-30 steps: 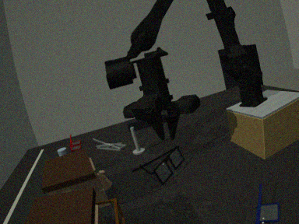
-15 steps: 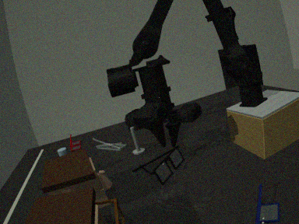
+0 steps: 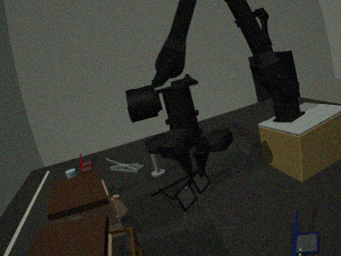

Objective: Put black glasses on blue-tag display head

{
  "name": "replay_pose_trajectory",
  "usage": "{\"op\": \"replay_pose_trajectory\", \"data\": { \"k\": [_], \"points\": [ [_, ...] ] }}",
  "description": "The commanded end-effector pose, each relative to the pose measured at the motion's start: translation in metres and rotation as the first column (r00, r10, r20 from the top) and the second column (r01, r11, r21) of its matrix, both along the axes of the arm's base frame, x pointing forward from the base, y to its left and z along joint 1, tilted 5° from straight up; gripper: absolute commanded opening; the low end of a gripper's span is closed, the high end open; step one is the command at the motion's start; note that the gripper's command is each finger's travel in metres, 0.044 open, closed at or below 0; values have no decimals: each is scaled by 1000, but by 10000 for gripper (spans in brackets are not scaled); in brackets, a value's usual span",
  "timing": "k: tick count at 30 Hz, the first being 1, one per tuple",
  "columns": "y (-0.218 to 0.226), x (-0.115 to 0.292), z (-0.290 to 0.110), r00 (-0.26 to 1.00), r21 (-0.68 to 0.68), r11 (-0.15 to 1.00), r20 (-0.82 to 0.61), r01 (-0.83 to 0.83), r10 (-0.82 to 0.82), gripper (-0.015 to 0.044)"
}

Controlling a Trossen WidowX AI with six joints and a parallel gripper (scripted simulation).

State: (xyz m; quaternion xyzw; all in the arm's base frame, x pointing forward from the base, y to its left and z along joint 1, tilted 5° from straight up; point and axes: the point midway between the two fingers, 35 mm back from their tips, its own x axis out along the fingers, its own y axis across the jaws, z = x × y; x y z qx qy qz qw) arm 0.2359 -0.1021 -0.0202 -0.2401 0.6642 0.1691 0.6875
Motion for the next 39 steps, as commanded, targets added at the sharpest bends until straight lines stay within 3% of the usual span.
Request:
{"op": "replay_pose_trajectory", "data": {
  "k": [1,19,39],
  "points": [
    [1,-2,-9,1000,6,1000,-4,-4,4,120],
    [-3,0,-15,1000,6,1000,-4,-4,4,120],
    [-1,-3,-15,1000,3,1000,-7,0,0,0]
  ]
}}
